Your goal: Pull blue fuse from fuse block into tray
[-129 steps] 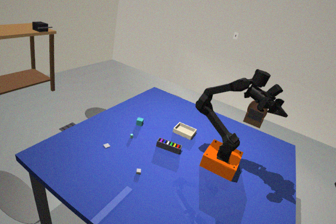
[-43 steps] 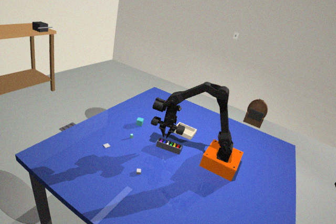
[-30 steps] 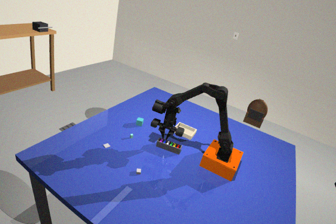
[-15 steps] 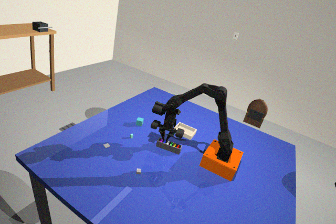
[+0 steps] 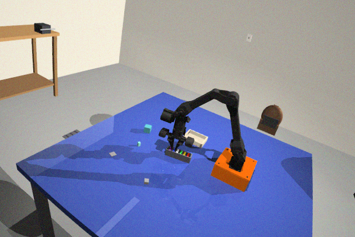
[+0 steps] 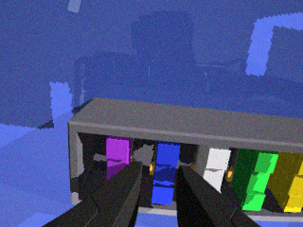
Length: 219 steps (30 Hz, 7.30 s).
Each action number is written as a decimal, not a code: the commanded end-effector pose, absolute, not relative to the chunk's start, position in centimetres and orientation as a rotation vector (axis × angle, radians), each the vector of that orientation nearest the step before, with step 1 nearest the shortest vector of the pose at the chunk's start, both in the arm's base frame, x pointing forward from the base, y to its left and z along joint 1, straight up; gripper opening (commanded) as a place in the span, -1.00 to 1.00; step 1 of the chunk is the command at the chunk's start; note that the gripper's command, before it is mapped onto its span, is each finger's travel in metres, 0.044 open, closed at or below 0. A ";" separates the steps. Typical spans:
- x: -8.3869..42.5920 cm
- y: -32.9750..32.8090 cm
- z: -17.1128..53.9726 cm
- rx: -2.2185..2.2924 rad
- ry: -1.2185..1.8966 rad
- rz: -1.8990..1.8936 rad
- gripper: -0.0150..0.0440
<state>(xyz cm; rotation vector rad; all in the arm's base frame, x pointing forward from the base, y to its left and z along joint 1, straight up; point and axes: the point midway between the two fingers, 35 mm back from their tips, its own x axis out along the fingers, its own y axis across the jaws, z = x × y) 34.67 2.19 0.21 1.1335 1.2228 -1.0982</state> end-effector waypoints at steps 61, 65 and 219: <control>34.5 2.2 1.4 1.132 1.230 -1.105 -0.49; 34.5 2.2 1.6 1.132 1.230 -1.105 -0.49; 29.3 -20.5 6.1 1.117 1.220 -1.120 0.63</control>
